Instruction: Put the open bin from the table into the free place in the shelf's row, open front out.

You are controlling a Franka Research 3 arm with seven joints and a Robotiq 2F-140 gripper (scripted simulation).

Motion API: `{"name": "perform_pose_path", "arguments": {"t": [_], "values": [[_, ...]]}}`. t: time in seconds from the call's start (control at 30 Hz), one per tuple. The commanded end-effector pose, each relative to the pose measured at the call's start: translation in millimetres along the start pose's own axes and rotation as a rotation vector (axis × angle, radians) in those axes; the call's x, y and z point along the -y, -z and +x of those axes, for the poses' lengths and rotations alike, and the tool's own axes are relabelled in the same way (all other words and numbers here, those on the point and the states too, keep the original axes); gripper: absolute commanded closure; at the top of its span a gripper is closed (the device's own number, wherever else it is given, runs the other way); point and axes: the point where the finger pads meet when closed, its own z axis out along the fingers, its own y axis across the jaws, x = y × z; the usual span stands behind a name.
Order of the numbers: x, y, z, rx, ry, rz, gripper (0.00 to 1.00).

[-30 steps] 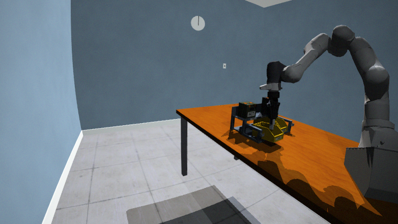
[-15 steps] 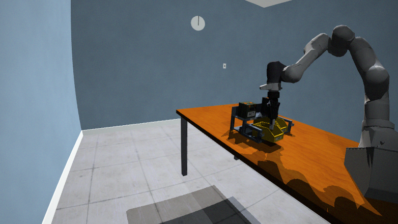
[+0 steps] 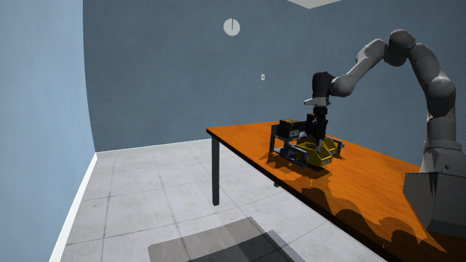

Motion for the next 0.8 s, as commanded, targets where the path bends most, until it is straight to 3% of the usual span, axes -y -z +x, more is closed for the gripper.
{"name": "perform_pose_path", "arguments": {"t": [0.0, 0.77], "values": [[1.1, 1.1, 1.3, -0.002, 0.001, 0.003, 1.00], [1.0, -5.5, 2.3, -0.002, 0.001, 0.003, 1.00]]}}
